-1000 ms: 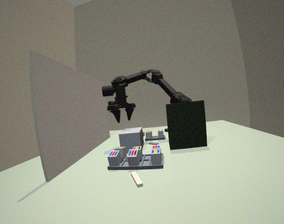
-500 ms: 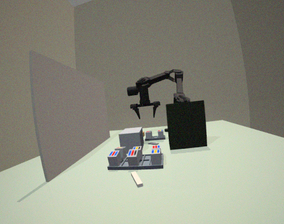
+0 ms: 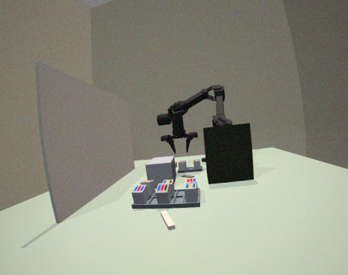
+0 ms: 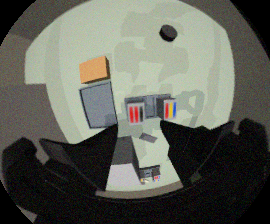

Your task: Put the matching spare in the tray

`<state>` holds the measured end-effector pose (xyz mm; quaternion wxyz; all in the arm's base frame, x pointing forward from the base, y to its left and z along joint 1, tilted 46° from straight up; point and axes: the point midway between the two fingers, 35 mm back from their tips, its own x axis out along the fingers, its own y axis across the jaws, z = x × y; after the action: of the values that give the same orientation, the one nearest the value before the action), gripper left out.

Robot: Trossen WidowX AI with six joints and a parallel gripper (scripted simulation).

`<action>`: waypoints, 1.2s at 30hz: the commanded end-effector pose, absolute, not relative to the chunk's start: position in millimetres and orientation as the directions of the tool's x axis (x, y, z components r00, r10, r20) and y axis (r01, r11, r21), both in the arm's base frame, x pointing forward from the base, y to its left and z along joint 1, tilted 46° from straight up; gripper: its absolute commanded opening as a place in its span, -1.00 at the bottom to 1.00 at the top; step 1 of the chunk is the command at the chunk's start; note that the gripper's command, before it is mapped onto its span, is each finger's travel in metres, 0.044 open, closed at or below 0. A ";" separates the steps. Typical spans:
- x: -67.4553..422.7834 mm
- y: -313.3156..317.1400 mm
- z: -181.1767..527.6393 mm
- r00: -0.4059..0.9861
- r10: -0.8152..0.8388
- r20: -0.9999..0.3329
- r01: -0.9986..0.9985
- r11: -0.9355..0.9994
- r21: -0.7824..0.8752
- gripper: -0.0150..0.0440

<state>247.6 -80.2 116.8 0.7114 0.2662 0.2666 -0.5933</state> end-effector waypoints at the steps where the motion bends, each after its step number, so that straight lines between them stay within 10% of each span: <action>1: 248.0 -81.4 115.6 0.156 -0.701 -0.696 0.986 0.157 0.063 0.53; 36: 259.3 -118.7 76.5 0.156 -0.699 -0.698 0.986 0.156 0.063 0.53</action>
<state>259.7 -116.5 82.1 0.7126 0.2706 0.2623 -0.5918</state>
